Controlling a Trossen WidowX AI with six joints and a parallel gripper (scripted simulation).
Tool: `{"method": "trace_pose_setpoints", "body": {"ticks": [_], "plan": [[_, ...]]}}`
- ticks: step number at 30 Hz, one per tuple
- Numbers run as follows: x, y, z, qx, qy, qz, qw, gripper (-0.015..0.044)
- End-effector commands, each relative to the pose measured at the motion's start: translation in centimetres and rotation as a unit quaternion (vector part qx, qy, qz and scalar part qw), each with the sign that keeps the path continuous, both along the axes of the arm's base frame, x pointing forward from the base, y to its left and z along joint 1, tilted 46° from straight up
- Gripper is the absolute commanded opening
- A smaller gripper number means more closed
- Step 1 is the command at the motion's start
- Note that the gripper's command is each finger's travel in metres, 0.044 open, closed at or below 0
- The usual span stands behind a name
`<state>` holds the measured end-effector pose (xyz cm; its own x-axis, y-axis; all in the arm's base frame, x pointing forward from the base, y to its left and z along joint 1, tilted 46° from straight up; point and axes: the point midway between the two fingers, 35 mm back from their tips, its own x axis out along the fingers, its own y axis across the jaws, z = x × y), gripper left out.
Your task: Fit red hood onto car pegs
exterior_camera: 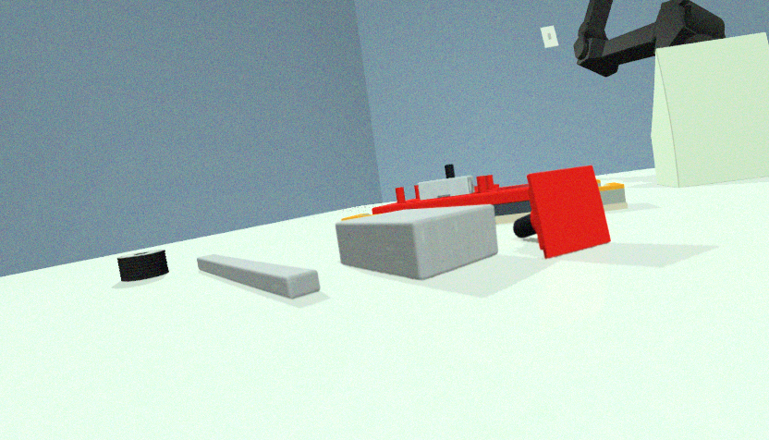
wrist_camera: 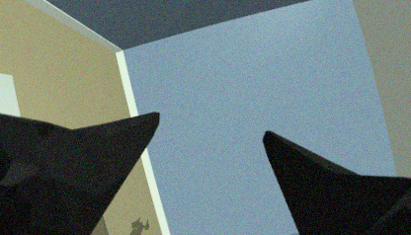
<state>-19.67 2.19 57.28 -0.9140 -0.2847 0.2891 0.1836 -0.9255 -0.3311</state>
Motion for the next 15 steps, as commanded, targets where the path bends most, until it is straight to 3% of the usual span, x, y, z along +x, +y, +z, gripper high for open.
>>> {"method": "trace_pose_setpoints", "body": {"ticks": [1,15], "plan": [[-0.1,0.2,0.0,-0.003,-0.001,-0.003,1.0,0.044],[-0.6,16.4,-3.7,-0.21,-0.038,-0.246,0.945,0.044]]}}
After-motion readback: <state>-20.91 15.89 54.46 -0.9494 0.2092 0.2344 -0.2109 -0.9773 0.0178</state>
